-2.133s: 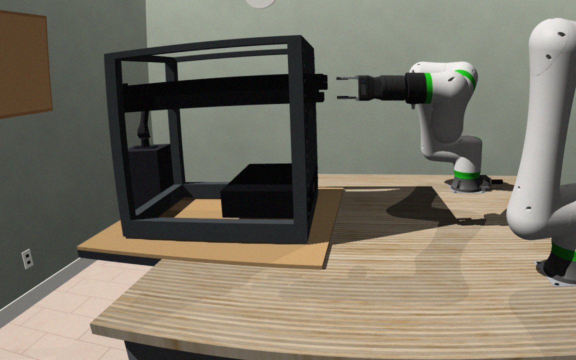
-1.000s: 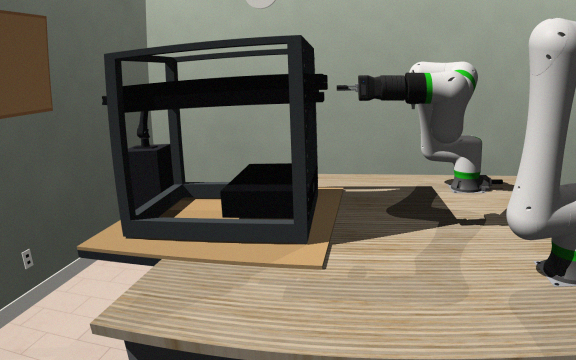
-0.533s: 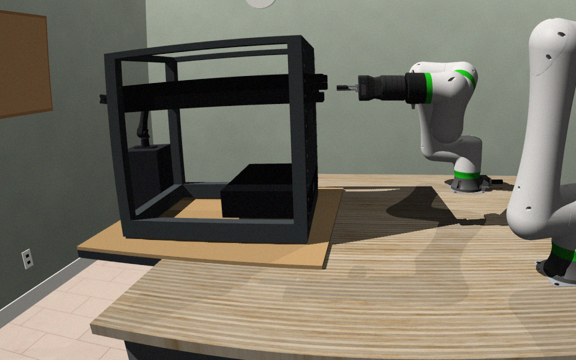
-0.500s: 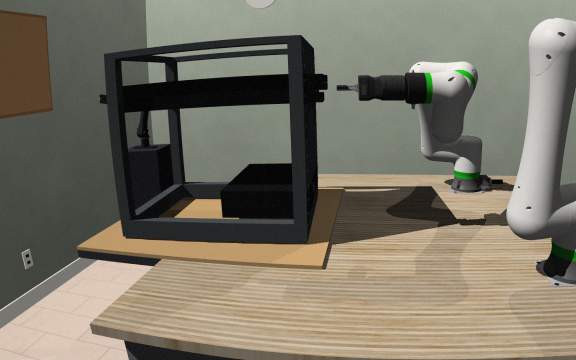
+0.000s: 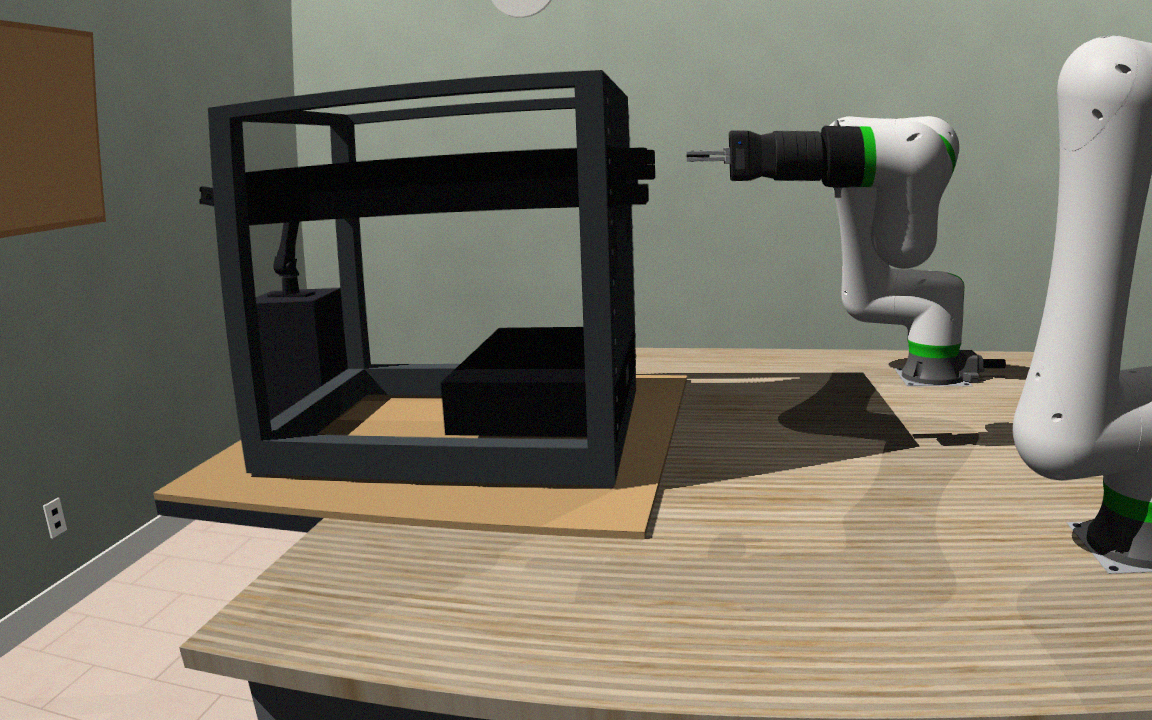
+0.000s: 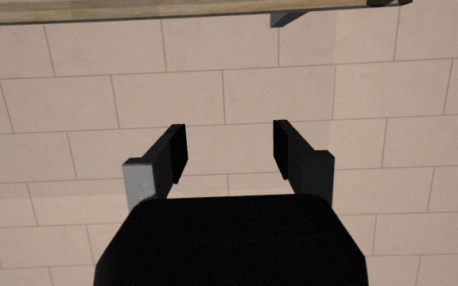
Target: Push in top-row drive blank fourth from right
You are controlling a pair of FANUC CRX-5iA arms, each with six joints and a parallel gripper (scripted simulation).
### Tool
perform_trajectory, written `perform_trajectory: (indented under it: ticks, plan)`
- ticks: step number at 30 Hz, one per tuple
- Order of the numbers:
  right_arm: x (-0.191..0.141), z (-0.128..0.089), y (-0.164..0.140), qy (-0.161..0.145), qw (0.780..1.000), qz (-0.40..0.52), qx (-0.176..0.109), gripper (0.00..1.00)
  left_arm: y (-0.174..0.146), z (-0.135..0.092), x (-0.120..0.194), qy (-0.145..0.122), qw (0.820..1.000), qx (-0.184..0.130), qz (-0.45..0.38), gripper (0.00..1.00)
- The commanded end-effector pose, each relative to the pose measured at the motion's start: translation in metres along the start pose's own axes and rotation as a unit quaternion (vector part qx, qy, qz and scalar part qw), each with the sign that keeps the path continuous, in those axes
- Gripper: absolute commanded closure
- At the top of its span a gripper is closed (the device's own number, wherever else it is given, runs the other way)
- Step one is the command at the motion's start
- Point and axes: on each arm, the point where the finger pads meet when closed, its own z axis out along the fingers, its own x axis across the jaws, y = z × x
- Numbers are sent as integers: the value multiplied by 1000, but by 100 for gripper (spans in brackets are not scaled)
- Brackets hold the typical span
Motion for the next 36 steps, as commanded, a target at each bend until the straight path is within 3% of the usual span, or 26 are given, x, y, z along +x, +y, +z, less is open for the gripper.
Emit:
perform_trajectory:
  ticks: [1,10,36]
  plan:
    - [-3,7,-1,-1,1000,1,0,100,0,-1,0,0,1000,-1,0,0]
    - [-3,51,-1,-1,1000,1,0,100,0,-1,0,0,1000,-1,0,0]
    - [-3,53,-1,-1,1000,1,0,100,0,-1,0,0,1000,-1,0,0]
